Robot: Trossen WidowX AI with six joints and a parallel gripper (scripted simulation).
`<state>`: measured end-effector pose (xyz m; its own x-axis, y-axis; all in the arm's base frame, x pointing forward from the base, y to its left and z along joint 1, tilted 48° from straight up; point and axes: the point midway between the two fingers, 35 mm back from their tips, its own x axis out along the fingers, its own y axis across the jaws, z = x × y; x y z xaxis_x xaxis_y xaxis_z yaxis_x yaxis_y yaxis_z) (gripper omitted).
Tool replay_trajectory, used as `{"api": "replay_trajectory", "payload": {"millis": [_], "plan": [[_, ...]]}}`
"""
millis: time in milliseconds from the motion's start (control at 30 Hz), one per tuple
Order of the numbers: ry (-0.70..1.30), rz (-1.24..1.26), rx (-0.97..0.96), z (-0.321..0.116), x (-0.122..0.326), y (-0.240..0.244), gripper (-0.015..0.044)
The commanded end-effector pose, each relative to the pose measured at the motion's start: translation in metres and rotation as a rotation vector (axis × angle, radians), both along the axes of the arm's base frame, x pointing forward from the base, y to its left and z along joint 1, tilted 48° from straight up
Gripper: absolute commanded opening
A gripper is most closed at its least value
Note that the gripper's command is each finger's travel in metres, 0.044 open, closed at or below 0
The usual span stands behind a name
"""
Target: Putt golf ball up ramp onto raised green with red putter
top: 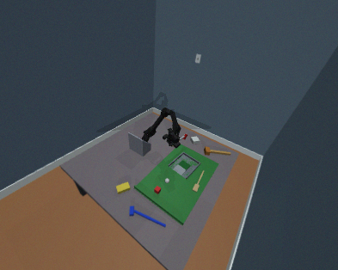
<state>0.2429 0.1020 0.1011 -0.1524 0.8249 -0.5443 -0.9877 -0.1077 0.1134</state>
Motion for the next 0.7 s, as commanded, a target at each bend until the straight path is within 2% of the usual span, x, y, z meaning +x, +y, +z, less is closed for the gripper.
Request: {"api": "replay_trajectory", "payload": {"millis": [0, 667], "plan": [[0.094, -0.096, -0.049, -0.016, 0.015, -0.022, 0.0], [0.519, -0.482, -0.214, -0.095, 0.039, -0.117, 0.0]]}}
